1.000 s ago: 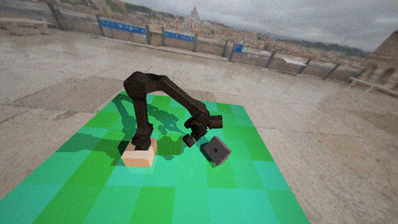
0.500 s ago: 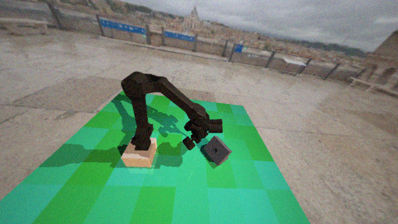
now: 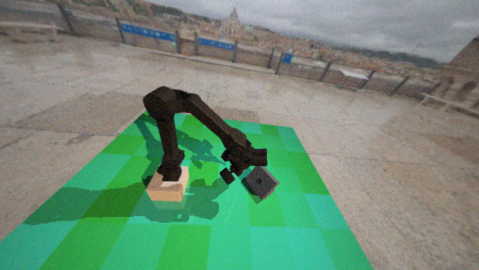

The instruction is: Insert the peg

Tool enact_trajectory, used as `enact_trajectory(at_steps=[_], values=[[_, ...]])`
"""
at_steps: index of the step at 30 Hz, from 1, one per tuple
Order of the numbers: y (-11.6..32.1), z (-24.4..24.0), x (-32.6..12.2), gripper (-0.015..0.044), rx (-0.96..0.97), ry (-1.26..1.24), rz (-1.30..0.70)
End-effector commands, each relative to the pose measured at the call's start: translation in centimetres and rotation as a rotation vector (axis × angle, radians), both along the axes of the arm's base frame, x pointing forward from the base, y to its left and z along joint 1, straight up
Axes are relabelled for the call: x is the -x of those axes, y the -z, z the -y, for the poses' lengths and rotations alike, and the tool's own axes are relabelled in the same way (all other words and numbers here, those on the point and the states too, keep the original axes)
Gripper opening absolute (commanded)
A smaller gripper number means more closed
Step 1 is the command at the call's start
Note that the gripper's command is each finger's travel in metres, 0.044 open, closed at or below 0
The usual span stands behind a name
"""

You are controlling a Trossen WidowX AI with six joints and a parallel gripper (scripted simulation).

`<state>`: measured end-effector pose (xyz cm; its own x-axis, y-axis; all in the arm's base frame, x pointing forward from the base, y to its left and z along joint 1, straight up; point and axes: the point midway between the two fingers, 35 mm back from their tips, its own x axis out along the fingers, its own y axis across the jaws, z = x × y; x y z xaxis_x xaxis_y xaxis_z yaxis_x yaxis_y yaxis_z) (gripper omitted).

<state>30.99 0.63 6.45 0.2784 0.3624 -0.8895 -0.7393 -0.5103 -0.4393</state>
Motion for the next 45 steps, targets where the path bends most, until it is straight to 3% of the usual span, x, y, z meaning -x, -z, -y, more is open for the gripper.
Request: enact_trajectory(at_steps=[1, 45], values=[[-0.2, 0.4, -0.1, 0.0000, -0.014, 0.002, 0.023], [-1.1, 4.8, -0.2, 0.0000, -0.117, 0.072, 0.220]])
